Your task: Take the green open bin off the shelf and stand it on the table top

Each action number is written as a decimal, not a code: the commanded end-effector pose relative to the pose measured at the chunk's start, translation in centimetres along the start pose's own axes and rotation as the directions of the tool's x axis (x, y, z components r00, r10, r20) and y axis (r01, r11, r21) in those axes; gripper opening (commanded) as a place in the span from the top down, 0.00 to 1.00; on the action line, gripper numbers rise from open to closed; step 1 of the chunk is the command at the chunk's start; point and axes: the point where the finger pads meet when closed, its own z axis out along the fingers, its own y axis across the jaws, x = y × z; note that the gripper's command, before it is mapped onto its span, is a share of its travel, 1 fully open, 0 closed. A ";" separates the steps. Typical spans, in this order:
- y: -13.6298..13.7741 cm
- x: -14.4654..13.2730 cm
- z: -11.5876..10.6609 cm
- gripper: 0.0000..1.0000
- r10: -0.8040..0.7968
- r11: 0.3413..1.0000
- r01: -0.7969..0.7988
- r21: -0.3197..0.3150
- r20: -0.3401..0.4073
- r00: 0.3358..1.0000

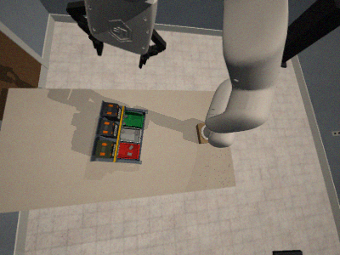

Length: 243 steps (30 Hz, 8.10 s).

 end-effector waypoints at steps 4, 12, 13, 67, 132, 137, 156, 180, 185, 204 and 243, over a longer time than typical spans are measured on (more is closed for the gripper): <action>0.0 0.0 -0.2 0.00 0.002 0.973 0.004 -0.231 0.027 1.000; 0.2 0.1 -0.2 0.00 0.002 0.973 0.004 -0.231 0.027 1.000; 0.2 0.1 -0.2 0.00 0.002 0.973 0.004 -0.231 0.027 1.000; 0.4 0.2 -0.3 0.00 0.002 0.973 0.004 -0.231 0.027 1.000; 4.1 -0.2 14.3 0.00 0.002 0.973 0.004 -0.230 0.027 1.000; 4.1 -0.2 14.3 0.00 0.002 0.973 0.004 -0.230 0.027 1.000; 5.2 -0.3 19.0 0.00 0.002 0.973 0.004 -0.230 0.027 1.000; 6.9 -0.5 26.6 0.00 0.002 0.973 0.004 -0.229 0.027 1.000; 7.4 -0.6 28.6 0.00 0.002 0.973 0.004 -0.230 0.027 1.000; 8.5 -0.7 33.4 0.00 0.002 0.973 0.004 -0.230 0.027 1.000; 10.8 -1.0 43.4 0.00 0.002 0.973 0.004 -0.230 0.027 1.000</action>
